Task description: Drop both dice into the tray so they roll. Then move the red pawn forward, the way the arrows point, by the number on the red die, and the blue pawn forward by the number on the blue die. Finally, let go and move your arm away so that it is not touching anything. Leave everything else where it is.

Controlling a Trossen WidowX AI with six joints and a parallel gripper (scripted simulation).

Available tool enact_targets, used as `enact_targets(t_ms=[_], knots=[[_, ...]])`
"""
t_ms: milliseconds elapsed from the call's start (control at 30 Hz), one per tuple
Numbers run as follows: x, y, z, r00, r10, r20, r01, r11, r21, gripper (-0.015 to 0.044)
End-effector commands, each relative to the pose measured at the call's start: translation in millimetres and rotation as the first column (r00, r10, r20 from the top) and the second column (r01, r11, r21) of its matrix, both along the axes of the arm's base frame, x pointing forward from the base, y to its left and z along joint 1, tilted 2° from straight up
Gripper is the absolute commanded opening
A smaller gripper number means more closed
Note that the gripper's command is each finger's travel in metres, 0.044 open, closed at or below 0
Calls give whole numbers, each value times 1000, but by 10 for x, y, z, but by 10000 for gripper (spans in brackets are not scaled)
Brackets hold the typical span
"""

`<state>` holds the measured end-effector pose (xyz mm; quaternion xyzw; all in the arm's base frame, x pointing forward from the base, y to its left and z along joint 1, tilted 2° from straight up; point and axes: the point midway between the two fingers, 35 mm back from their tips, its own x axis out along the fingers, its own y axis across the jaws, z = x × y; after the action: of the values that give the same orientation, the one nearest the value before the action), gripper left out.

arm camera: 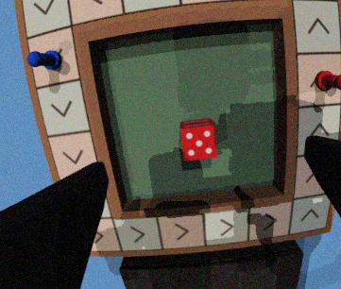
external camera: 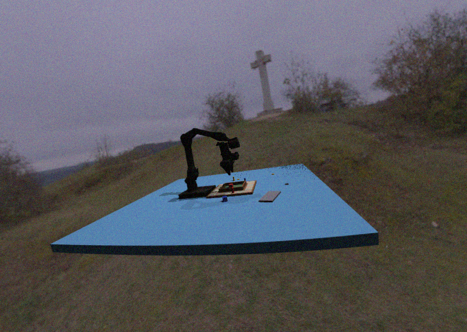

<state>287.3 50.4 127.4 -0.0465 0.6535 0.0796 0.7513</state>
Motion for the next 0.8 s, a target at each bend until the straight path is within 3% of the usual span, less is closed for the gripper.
enact_targets(t_ms=[0, 67, 167, 300, 633, 767], knots=[[15, 1, -28, 996, 8, -89, -9, 1000, -21, 440], [1, 1, -17, 1000, 1, -24, -1, 1000, -5, 440], [117, -196, -43, 999, 37, -30, -37, 999, -18, 361], [355, -806, -139, 990, 135, -51, -137, 990, -44, 275], [420, -2060, -392, 947, 307, -93, -313, 948, -52, 275], [395, -2146, -409, 944, 316, -95, -322, 945, -51, 275]])
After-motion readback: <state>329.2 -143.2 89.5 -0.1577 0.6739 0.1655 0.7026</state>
